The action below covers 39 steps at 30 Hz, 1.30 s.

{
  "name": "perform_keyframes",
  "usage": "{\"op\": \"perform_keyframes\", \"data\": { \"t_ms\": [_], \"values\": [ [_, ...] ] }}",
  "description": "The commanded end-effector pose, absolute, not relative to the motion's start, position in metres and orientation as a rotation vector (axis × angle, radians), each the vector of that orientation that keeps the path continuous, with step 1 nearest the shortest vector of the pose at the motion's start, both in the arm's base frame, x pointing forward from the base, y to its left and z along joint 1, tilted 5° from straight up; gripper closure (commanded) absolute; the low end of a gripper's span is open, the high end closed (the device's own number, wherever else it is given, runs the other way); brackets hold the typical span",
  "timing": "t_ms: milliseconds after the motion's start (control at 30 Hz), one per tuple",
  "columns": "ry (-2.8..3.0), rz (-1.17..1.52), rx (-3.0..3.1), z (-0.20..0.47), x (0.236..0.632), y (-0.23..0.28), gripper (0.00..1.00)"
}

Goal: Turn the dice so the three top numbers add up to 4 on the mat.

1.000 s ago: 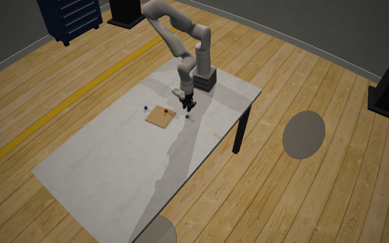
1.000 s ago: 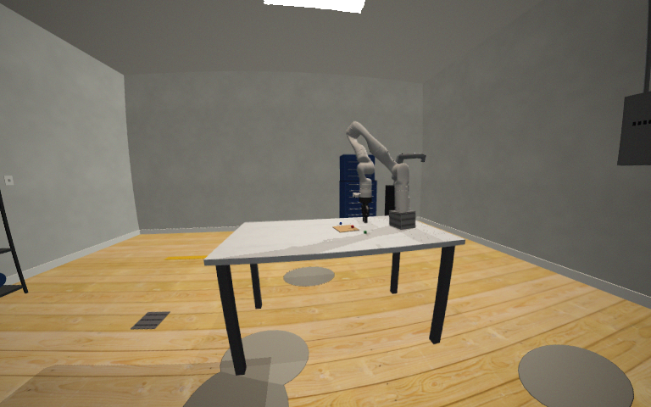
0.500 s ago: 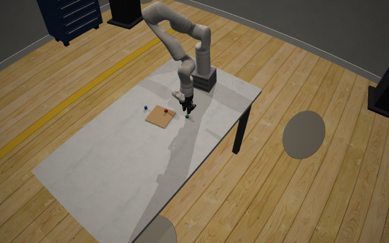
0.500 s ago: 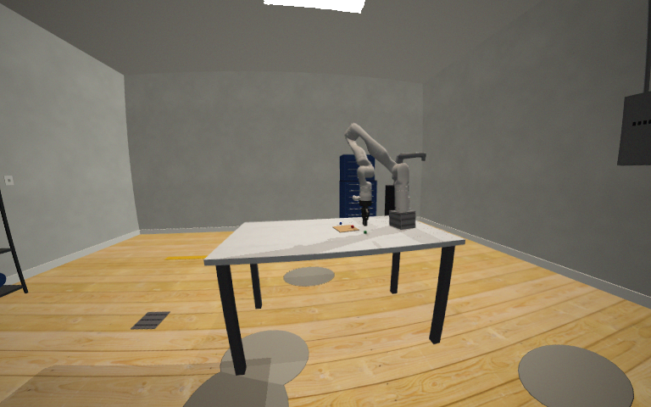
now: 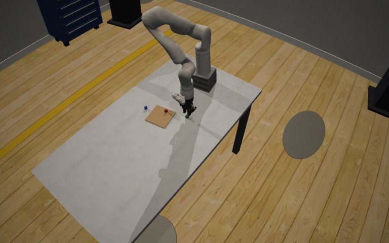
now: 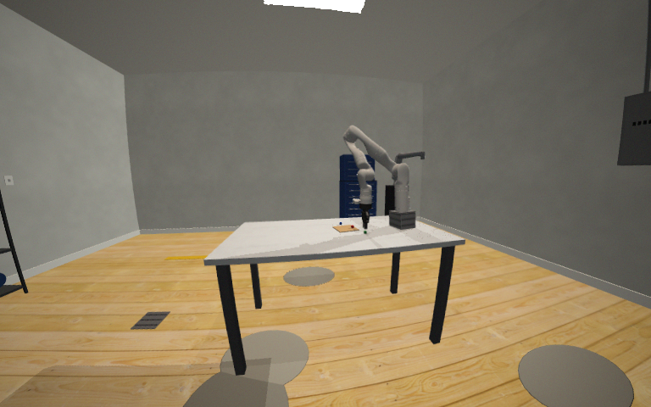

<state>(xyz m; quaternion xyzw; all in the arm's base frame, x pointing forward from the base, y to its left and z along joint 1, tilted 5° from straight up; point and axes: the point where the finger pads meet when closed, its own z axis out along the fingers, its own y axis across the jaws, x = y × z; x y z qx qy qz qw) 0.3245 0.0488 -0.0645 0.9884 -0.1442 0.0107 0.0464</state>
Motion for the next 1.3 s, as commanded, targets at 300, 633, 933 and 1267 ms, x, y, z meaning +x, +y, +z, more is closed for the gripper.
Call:
{"op": "perform_keyframes", "data": {
  "t_ms": [300, 633, 933, 1267],
  "values": [
    [-0.437, 0.025, 3.017, -0.0730, 0.3224, 0.0491, 0.69],
    [-0.437, 0.025, 3.017, -0.0735, 0.3224, 0.0490, 0.69],
    [-0.437, 0.025, 3.017, -0.0735, 0.3224, 0.0490, 0.69],
    [-0.437, 0.025, 3.017, -0.0735, 0.3224, 0.0490, 0.69]
  ]
}}
